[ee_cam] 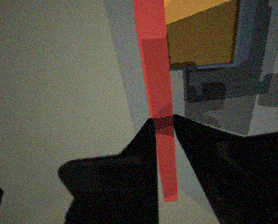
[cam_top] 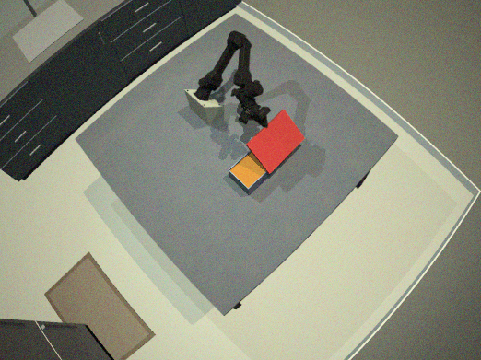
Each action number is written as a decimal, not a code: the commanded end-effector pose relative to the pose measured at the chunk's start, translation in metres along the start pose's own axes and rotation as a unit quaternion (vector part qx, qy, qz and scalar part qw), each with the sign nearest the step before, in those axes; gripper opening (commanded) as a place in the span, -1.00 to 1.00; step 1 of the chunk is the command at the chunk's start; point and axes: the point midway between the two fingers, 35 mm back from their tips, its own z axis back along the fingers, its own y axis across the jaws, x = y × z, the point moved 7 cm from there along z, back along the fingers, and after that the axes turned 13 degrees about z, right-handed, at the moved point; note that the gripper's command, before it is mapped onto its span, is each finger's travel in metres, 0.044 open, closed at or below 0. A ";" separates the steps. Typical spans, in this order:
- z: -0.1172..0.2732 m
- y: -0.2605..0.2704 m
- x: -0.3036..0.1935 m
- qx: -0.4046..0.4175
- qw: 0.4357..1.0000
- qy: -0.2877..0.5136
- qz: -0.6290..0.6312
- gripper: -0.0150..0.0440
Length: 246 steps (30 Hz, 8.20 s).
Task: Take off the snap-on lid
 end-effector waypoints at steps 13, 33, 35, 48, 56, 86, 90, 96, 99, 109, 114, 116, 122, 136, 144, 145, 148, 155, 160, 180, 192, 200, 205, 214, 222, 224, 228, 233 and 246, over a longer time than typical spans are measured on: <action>0.004 0.007 -0.032 0.004 1.000 -0.003 0.001 -0.49; 0.007 0.013 -0.071 0.004 1.000 -0.003 0.001 -0.49; 0.007 0.014 -0.075 0.004 1.000 -0.003 0.001 -0.49; 0.009 0.018 -0.101 0.004 1.000 -0.003 0.001 -0.49; 0.010 0.020 -0.117 0.005 1.000 -0.003 0.001 -0.49; 0.015 0.030 -0.176 0.005 1.000 -0.002 0.000 -0.49; 0.016 0.032 -0.184 0.005 1.000 -0.001 0.000 -0.49; 0.017 0.034 -0.196 0.006 1.000 -0.001 0.000 -0.49; 0.017 0.035 -0.202 0.006 1.000 -0.001 0.000 -0.49; 0.019 0.038 -0.222 0.006 1.000 -0.001 0.000 -0.49; 0.020 0.039 -0.228 0.006 1.000 0.000 0.000 -0.49; 0.019 0.038 -0.227 0.006 1.000 0.000 0.000 -0.49; 0.016 0.032 -0.226 0.006 1.000 0.000 0.000 -0.49; 0.008 0.022 -0.227 0.006 1.000 0.000 -0.001 -0.49; 0.004 0.018 -0.228 0.006 1.000 0.000 -0.001 -0.49; 0.003 0.017 -0.229 0.006 1.000 0.000 -0.001 -0.49; 0.002 0.015 -0.229 0.007 1.000 0.000 -0.001 -0.49; -0.002 0.011 -0.230 0.007 1.000 0.000 -0.001 -0.49; -0.005 0.008 -0.231 0.007 1.000 0.000 -0.001 -0.49; -0.015 -0.003 -0.233 0.007 1.000 0.001 -0.001 -0.49; -0.021 -0.010 -0.235 0.007 1.000 0.001 -0.001 -0.49; -0.025 -0.015 -0.236 0.007 1.000 0.001 -0.002 -0.49; -0.028 -0.018 -0.237 0.007 1.000 0.001 -0.002 -0.49; -0.032 -0.023 -0.238 0.007 1.000 0.001 -0.002 -0.49; -0.036 -0.028 -0.239 0.007 1.000 0.001 -0.002 -0.49; -0.037 -0.029 -0.240 0.007 1.000 0.001 -0.002 -0.49; -0.039 -0.031 -0.240 0.007 1.000 0.001 -0.002 -0.49; -0.042 -0.034 -0.241 0.007 1.000 0.002 -0.002 -0.49; -0.049 -0.042 -0.243 0.007 1.000 0.002 -0.002 -0.49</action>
